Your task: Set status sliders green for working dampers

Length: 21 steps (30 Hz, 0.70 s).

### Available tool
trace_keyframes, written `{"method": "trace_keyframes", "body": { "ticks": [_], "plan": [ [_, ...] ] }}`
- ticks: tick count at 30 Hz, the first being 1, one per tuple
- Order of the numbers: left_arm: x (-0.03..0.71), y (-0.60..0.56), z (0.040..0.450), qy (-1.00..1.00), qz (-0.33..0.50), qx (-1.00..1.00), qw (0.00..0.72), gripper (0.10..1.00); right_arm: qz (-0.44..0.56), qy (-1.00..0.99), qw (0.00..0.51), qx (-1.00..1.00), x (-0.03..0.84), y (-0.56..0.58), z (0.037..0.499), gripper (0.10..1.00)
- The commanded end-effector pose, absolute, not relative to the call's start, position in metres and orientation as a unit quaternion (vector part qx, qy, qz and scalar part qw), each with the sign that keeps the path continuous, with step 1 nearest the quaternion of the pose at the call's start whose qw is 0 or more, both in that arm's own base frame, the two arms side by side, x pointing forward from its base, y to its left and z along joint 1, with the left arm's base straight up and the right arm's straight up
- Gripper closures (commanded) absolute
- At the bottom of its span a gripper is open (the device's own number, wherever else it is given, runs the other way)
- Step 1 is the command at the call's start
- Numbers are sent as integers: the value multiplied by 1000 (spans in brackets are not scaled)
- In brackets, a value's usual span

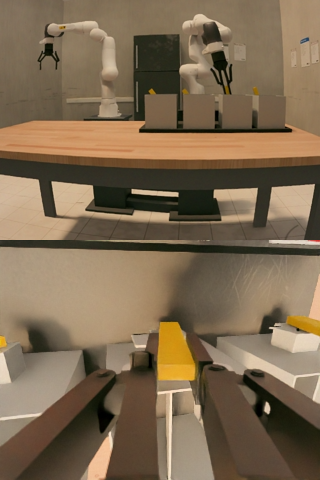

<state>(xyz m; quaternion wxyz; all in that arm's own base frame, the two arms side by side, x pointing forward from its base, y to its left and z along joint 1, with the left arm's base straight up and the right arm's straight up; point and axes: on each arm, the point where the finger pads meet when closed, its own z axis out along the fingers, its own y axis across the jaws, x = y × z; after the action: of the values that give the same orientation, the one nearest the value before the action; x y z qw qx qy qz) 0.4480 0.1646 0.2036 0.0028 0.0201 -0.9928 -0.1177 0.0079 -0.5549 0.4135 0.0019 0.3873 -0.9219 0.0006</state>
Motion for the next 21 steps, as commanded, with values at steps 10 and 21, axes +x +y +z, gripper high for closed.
{"method": "trace_keyframes", "body": {
  "ticks": [10, 21],
  "plan": [
    [448, 166, 202, -993, -119, 21, 3, 902, 0, -921, 0, 390, 8, -554, 413, 98],
    [448, 165, 202, -992, -123, 21, 3, 902, 0, -921, 0, 390, 8, -554, 413, 98]
  ]
}}
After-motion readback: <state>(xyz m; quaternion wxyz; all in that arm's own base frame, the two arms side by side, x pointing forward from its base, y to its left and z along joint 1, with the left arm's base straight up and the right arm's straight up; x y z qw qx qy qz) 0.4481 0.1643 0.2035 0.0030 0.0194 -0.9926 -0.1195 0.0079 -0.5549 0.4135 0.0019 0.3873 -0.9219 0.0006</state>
